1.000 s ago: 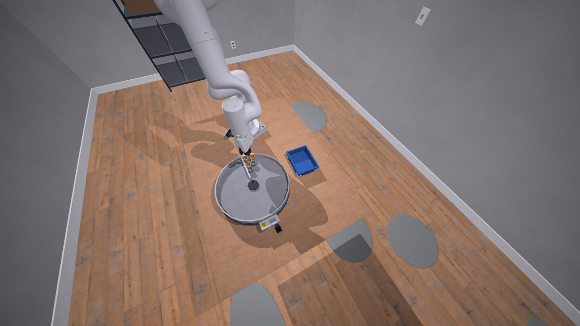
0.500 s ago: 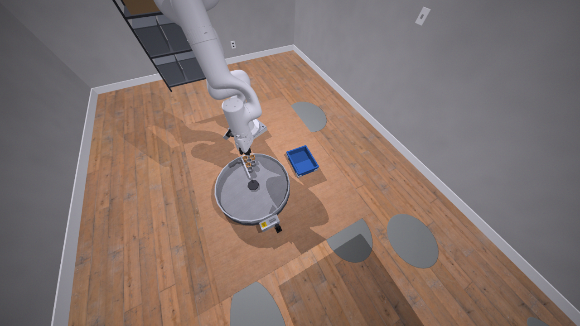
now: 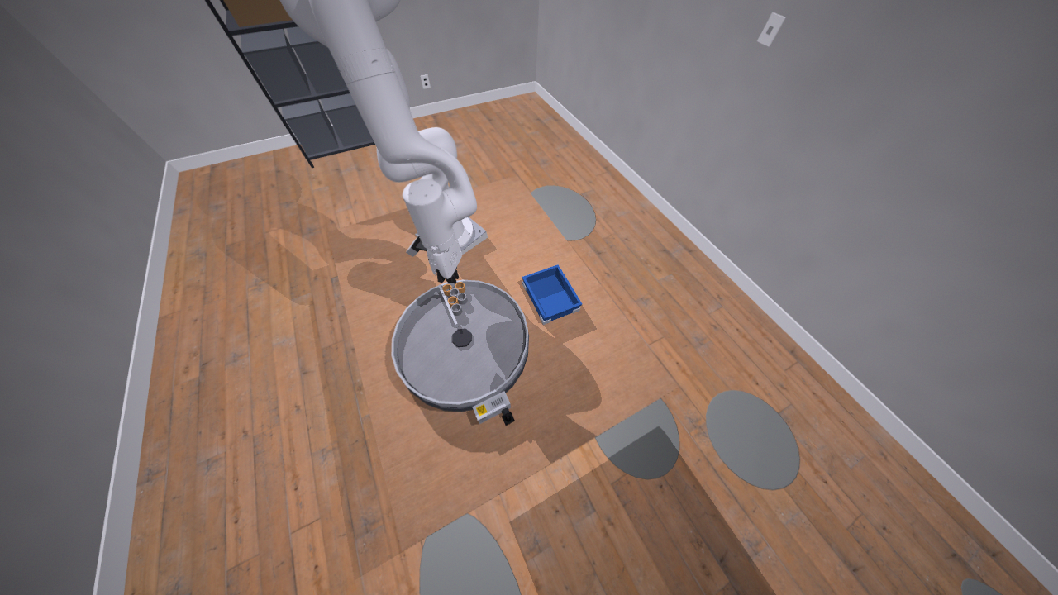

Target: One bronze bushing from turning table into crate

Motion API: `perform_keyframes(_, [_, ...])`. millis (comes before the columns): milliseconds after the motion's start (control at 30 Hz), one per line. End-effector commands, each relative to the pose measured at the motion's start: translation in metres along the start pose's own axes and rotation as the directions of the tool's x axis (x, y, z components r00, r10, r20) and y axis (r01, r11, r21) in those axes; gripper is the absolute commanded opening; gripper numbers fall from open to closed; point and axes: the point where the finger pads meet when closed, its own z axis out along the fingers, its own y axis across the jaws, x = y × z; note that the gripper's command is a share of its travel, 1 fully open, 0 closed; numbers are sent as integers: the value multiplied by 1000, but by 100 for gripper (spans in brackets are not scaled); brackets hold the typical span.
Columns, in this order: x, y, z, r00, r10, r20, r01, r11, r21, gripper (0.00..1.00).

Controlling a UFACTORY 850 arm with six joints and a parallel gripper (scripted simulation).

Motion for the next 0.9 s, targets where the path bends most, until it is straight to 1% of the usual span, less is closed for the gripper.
perform_keyframes(0, [-1, 0, 1, 1000, -16, 12, 16, 1000, -6, 10])
perform_keyframes(400, [-1, 4, 8, 992, -102, 73, 104, 994, -29, 10])
perform_keyframes(500, [0, 4, 9, 991, -110, 79, 113, 993, -32, 10])
perform_keyframes(867, [1, 8, 16, 965, -210, 156, 221, 973, -60, 10])
